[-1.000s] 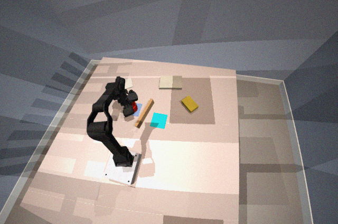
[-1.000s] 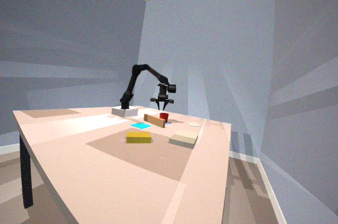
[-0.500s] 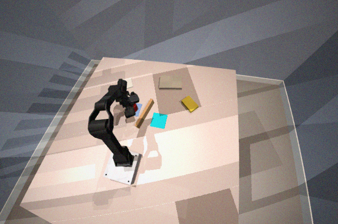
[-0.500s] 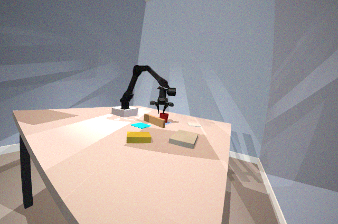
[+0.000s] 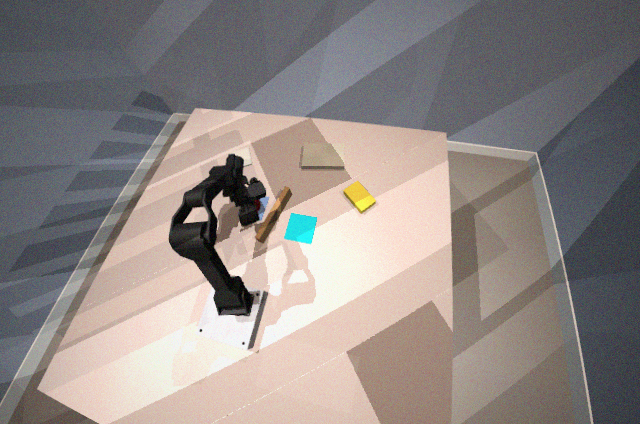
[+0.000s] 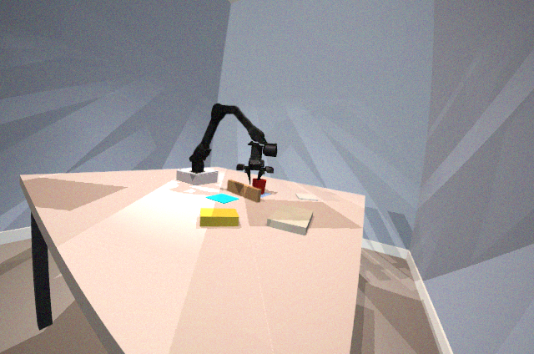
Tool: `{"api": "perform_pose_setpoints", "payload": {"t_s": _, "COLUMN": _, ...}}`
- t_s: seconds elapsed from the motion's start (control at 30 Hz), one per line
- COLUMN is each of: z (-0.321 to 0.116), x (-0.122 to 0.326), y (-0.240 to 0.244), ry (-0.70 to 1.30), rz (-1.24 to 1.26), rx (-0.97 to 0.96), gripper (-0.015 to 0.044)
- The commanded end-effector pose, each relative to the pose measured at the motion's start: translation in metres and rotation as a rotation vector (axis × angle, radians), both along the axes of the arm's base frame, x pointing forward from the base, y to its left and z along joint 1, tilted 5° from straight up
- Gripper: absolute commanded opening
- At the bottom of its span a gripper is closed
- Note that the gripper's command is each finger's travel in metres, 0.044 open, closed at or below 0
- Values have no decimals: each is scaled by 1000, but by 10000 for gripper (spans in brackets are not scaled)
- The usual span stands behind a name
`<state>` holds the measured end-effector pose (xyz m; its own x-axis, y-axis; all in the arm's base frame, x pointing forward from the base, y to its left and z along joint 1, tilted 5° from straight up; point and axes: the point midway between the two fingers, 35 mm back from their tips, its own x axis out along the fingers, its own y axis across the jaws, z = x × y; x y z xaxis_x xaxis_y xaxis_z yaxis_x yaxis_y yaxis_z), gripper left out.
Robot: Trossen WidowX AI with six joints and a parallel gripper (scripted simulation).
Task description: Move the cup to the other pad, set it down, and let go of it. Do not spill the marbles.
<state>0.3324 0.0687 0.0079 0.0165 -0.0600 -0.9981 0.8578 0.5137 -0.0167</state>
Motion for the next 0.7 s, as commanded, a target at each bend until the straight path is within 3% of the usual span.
{"api": "perform_pose_setpoints", "payload": {"t_s": 0.0, "z": -8, "x": -3, "y": -2, "ry": 13, "rz": 6, "rx": -8, "gripper": 148}}
{"api": "perform_pose_setpoints", "payload": {"t_s": 0.33, "z": -9, "x": -3, "y": -2, "ry": 13, "rz": 6, "rx": -8, "gripper": 148}}
{"api": "perform_pose_setpoints", "payload": {"t_s": 0.67, "z": -7, "x": -2, "y": -1, "ry": 10, "rz": 0, "rx": -2, "gripper": 81}}
